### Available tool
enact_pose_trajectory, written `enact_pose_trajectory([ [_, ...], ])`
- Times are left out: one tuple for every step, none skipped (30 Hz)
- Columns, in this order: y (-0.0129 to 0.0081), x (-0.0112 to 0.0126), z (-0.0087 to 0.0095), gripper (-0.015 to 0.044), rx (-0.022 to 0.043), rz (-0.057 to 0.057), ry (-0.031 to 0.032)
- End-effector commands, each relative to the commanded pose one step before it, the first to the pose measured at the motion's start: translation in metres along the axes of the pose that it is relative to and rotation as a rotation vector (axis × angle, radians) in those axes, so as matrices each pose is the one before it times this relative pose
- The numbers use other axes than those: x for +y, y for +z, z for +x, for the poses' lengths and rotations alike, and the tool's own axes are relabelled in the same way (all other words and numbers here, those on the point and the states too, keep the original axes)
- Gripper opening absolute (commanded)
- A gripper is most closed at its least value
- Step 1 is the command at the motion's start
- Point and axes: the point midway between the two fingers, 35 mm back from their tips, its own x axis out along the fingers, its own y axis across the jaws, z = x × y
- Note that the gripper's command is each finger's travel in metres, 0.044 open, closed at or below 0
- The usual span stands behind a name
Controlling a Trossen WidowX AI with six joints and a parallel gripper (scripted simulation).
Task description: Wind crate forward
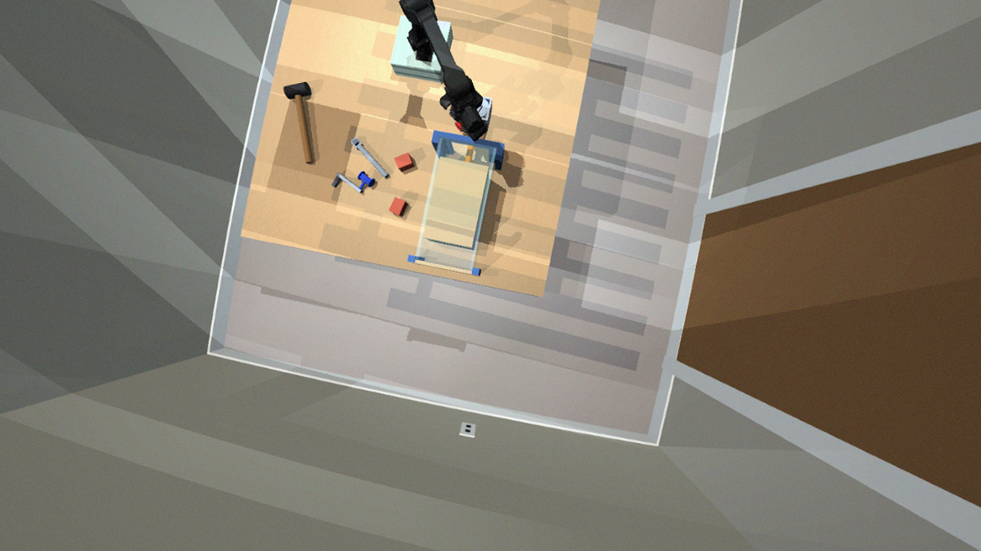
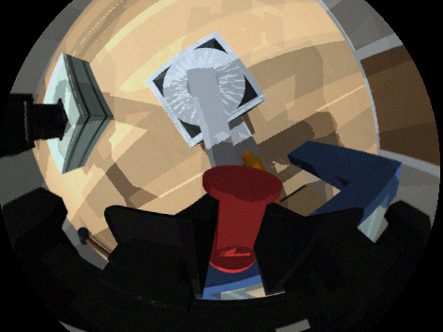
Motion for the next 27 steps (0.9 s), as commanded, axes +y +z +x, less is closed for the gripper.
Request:
enact_pose_trajectory([
  [0.00585, -0.01237, 0.00036, 0.0, -0.00979, 0.0006, -0.0168],
  [0.00092, -0.00172, -0.00003, 0.0, -0.00008, 0.0, -0.00013],
  [0.00055, -0.00102, -0.00001, 0.0, -0.00005, 0.0, -0.00008],
  [0.00097, -0.00169, -0.00003, 0.0, -0.00008, 0.0, -0.00013],
  [0.00058, -0.00101, -0.00001, 0.0, -0.00005, 0.0, -0.00008],
  [0.00102, -0.00166, -0.00003, 0.0, -0.00009, 0.0, -0.00013],
  [0.00062, -0.00099, -0.00001, 0.0, -0.00005, 0.0, -0.00008],
  [0.00107, -0.00163, -0.00003, 0.0, -0.00009, 0.0, -0.00013],
  [0.00065, -0.00097, -0.00001, 0.0, -0.00005, 0.0, -0.00008],
  [0.00112, -0.00159, -0.00003, 0.0, -0.00009, 0.0, -0.00012],
  [0.00068, -0.00095, -0.00001, 0.0, -0.00006, 0.0, -0.00007],
  [0.00117, -0.00155, -0.00003, 0.0, -0.0001, 0.0, -0.00012],
  [0.00071, -0.00094, -0.00001, 0.0, -0.00006, 0.0, -0.00007],
  [0.00121, -0.00152, -0.00003, 0.0, -0.0001, 0.0, -0.00012],
  [0.00074, -0.00091, -0.00001, 0.0, -0.00006, 0.0, -0.00007],
  [0.00126, -0.00148, -0.00003, 0.0, -0.00011, 0.0, -0.00012],
  [0.00077, -0.00089, -0.00001, 0.0, -0.00006, 0.0, -0.00007],
  [0.0013, -0.00143, -0.00003, 0.0, -0.00011, 0.0, -0.00011],
  [0.0008, -0.00087, -0.00001, 0.0, -0.00007, 0.0, -0.00007],
  [0.00134, -0.00139, -0.00002, 0.0, -0.00011, 0.0, -0.00011],
  [0.00083, -0.00085, -0.00001, 0.0, -0.00007, 0.0, -0.00007],
  [0.00138, -0.00135, -0.00002, 0.0, -0.00012, 0.0, -0.00011],
  [0.00086, -0.00082, -0.00001, 0.0, -0.00007, 0.0, -0.00006],
  [0.00142, -0.0013, -0.00002, 0.0, -0.00012, 0.0, -0.0001],
  [0.00088, -0.0008, -0.00001, 0.0, -0.00007, 0.0, -0.00006],
  [0.00146, -0.00126, -0.00002, 0.0, -0.00012, 0.0, -0.0001],
  [0.00091, -0.00077, -0.00001, 0.0, -0.00008, 0.0, -0.00006],
])
